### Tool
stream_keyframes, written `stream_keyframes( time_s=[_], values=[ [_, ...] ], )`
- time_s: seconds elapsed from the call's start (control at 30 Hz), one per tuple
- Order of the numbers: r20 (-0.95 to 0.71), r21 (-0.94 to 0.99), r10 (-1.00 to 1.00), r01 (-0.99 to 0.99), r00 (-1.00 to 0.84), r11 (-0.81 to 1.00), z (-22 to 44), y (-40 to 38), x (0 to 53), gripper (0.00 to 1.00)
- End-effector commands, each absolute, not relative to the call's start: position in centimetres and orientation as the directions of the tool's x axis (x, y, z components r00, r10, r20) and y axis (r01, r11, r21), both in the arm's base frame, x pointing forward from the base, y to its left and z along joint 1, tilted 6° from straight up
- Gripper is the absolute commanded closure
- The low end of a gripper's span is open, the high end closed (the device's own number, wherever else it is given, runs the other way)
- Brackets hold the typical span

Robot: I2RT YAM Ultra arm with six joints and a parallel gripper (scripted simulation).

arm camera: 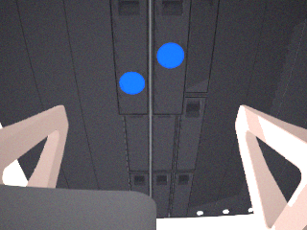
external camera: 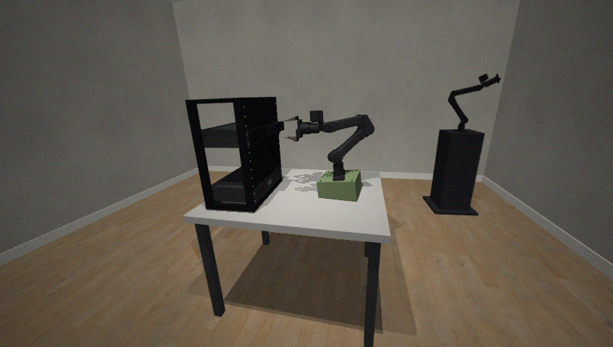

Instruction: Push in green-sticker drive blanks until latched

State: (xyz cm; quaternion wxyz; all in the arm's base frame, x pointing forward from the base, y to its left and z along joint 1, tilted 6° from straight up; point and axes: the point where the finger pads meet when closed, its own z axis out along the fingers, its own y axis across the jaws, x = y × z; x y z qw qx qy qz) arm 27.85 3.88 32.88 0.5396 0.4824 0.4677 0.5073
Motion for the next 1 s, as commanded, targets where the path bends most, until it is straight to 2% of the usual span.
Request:
stream_keyframes(
  time_s=[0.0, 0.97],
  values=[
    [-0.015, 0.993, 0.999, -0.116, 0.044, 0.02, 34.1, 4.1, 27.8, 0.0],
    [0.0, 0.991, 0.999, -0.132, 0.051, 0.007, 34.6, 2.4, 27.4, 0.0]
  ],
)
